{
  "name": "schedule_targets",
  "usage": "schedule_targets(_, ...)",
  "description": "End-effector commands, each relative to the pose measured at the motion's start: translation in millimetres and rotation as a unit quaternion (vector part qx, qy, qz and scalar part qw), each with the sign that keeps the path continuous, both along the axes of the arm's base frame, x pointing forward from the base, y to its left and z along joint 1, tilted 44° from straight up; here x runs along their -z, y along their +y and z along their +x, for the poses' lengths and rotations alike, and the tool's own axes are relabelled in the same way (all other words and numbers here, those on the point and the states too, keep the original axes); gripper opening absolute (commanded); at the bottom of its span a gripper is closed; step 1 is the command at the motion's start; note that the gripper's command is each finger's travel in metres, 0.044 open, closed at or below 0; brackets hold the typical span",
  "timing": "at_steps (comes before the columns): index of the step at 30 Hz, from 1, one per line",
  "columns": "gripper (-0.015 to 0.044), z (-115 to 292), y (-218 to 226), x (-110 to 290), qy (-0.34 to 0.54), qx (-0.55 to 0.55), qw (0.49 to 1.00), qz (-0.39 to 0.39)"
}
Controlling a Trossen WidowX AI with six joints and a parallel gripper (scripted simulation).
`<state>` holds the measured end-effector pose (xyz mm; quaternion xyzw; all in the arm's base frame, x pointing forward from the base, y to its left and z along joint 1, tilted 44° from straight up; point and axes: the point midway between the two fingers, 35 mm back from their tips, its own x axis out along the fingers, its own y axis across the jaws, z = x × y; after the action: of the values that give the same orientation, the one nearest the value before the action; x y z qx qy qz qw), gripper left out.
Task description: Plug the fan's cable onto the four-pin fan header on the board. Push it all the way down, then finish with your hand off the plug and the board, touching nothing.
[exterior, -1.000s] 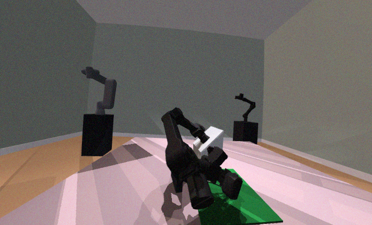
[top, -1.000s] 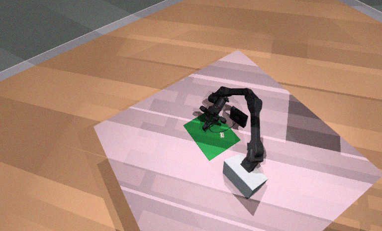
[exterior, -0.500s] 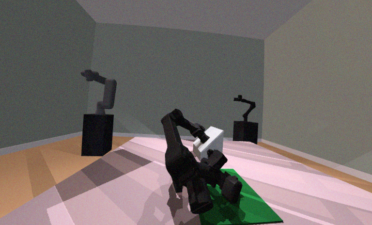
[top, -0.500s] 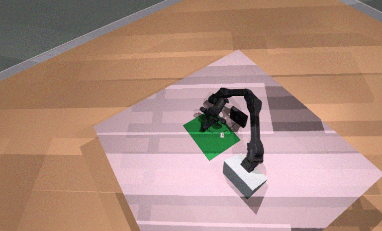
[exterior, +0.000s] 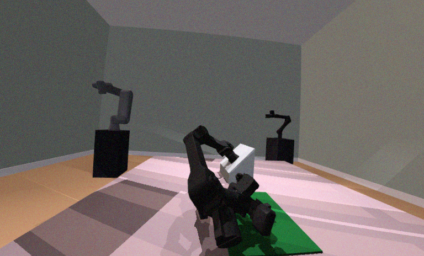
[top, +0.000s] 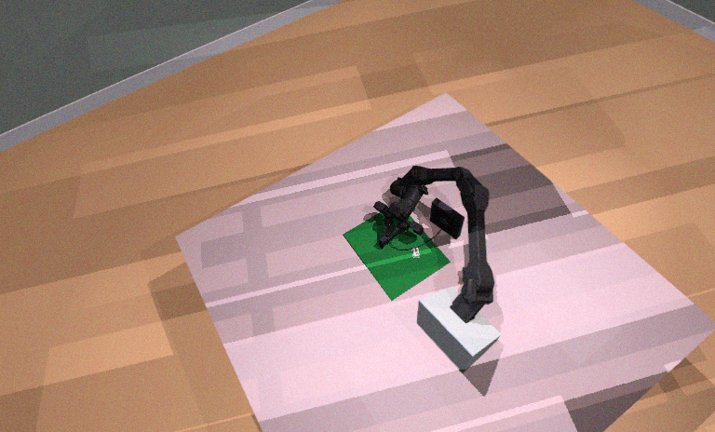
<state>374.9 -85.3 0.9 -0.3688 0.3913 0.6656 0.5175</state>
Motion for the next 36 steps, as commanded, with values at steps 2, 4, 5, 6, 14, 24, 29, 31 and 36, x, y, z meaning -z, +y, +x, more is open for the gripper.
schedule_targets(2,0.0000,-0.4,-2.7,5.0,0.002,-0.002,1.000,0.000)
schedule_targets(4,0.0000,-0.4,-3.7,6.1,0.002,-0.002,1.000,0.000)
schedule_targets(5,0.0000,-0.3,-4.3,6.6,0.002,-0.002,1.000,0.000)
schedule_targets(6,0.0000,-0.3,-4.8,7.1,0.002,-0.002,1.000,0.000)
schedule_targets(14,0.0000,0.1,-4.2,4.2,0.000,0.000,1.000,0.000)
schedule_targets(24,0.0000,0.1,-4.2,4.2,0.000,0.000,1.000,0.000)
schedule_targets(29,0.0000,0.1,-4.2,4.2,0.000,0.000,1.000,0.000)
schedule_targets(31,0.0000,0.1,-4.2,4.2,0.000,0.000,1.000,0.000)
schedule_targets(36,0.0000,0.1,-4.2,4.2,0.000,0.000,1.000,0.000)
